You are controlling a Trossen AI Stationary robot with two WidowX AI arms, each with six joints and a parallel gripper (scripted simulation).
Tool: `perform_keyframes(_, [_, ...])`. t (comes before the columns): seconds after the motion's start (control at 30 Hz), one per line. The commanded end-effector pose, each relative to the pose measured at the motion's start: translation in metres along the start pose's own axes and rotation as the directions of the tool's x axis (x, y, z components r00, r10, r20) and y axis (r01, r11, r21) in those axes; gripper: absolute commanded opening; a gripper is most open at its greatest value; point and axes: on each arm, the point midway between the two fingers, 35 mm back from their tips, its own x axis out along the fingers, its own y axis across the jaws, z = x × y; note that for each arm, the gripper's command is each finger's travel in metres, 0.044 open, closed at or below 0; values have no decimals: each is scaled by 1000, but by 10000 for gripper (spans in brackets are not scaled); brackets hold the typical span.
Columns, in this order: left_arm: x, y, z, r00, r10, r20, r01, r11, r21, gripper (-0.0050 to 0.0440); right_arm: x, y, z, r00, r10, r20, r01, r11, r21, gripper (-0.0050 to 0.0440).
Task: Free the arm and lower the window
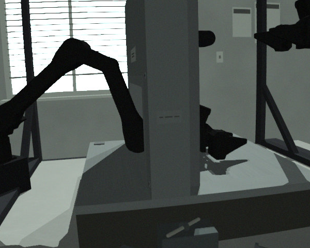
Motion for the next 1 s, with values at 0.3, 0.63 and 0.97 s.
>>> perform_keyframes(0.3, [48, -45, -51, 996, 83, -22, -83, 997, -1, 400, 4, -3, 39, 997, -3, 79, 4, 1000, -17, 400])
perform_keyframes(0.63, [56, -71, -76, 991, 131, -20, -131, 991, 0, 400, 4, -3, 39, 997, -3, 79, 4, 1000, -17, 400])
perform_keyframes(0.97, [75, -66, -69, 993, 114, -15, -114, 993, -1, 400, 4, -3, 39, 997, -3, 79, 4, 1000, -17, 400])
